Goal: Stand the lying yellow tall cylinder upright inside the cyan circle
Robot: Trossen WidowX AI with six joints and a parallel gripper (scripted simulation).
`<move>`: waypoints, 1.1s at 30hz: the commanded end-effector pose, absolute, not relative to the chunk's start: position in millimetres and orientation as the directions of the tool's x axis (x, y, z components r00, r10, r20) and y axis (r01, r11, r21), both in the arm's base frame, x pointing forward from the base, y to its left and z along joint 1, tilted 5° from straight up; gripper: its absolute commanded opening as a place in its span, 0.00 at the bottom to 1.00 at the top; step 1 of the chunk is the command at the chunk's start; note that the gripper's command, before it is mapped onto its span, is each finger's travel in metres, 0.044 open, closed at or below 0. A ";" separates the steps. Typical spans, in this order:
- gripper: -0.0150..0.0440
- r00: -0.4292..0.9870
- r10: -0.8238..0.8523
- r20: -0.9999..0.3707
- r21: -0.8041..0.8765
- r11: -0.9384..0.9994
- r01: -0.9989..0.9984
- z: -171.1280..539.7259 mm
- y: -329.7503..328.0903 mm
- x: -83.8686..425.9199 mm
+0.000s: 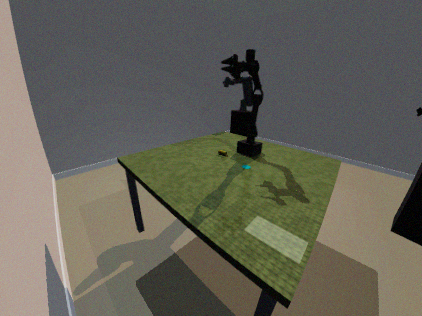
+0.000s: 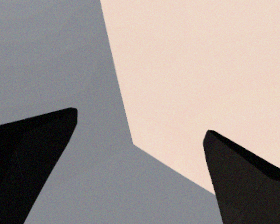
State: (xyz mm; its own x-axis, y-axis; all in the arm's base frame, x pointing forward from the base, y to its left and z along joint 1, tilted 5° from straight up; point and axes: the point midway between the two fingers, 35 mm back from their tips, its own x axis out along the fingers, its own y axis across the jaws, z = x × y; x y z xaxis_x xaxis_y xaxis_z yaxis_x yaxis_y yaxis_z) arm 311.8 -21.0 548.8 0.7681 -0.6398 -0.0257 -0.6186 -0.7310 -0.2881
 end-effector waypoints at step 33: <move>0.78 0.596 -0.560 -0.576 -0.815 0.338 -0.471 308.2 -90.8 376.4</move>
